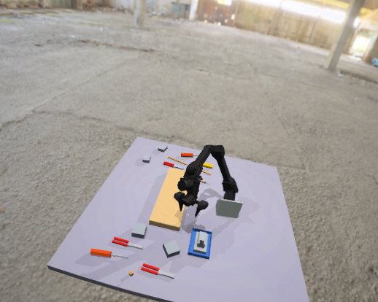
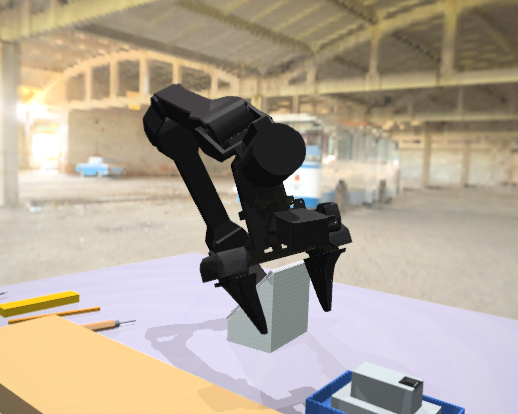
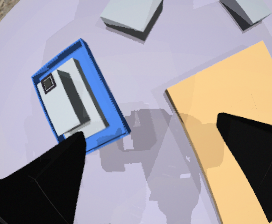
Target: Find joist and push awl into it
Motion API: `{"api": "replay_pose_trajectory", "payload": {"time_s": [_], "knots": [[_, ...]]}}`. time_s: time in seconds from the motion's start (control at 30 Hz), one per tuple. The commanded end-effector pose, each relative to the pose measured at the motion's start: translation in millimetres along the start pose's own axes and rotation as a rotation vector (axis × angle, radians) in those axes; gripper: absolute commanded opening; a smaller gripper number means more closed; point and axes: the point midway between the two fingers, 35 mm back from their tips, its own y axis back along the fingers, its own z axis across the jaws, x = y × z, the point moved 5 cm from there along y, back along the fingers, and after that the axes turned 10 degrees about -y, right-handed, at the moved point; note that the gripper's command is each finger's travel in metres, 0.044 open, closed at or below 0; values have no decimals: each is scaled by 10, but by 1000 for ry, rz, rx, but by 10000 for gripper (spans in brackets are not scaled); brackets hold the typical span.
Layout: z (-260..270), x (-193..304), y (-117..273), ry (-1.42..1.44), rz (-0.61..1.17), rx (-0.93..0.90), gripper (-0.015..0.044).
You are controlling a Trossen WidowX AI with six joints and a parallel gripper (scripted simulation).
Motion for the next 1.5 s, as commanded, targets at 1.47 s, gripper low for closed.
{"api": "replay_pose_trajectory", "payload": {"time_s": [1.47], "knots": [[-2268,3831,915,-1458,171,380,440]]}}
